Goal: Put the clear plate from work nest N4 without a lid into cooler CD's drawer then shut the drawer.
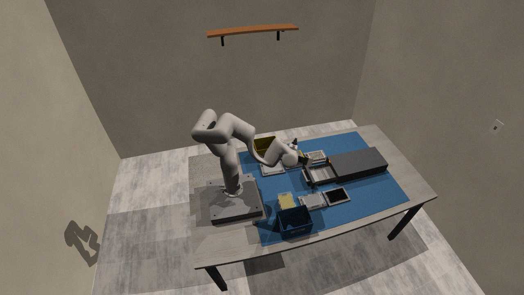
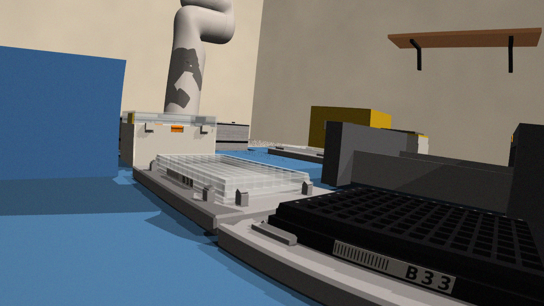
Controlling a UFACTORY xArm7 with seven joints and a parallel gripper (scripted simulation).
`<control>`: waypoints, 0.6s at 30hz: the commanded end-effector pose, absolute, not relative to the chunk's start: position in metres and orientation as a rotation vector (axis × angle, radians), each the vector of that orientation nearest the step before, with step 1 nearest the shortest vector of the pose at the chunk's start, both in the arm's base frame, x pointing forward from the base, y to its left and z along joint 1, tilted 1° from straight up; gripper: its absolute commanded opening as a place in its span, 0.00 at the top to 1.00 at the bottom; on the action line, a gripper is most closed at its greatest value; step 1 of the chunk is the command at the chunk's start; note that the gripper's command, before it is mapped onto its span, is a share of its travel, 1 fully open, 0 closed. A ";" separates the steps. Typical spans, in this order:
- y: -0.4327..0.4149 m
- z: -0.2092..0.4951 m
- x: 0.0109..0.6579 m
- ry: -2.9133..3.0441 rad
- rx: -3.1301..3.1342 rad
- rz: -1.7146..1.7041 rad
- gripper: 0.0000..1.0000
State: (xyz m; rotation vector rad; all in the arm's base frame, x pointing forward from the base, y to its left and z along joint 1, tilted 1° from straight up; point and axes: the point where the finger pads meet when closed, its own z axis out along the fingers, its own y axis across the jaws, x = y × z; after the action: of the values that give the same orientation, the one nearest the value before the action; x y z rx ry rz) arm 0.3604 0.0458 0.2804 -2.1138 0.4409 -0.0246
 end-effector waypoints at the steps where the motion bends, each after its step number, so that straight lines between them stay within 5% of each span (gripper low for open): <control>1: 0.046 0.282 0.361 0.439 -2.114 -0.028 0.00; 18: 0.046 0.277 0.361 0.430 -2.147 -0.021 0.00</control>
State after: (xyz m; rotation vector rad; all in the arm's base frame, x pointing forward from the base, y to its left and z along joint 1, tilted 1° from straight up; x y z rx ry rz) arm 0.3604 0.0458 0.2804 -2.1138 0.4409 -0.0246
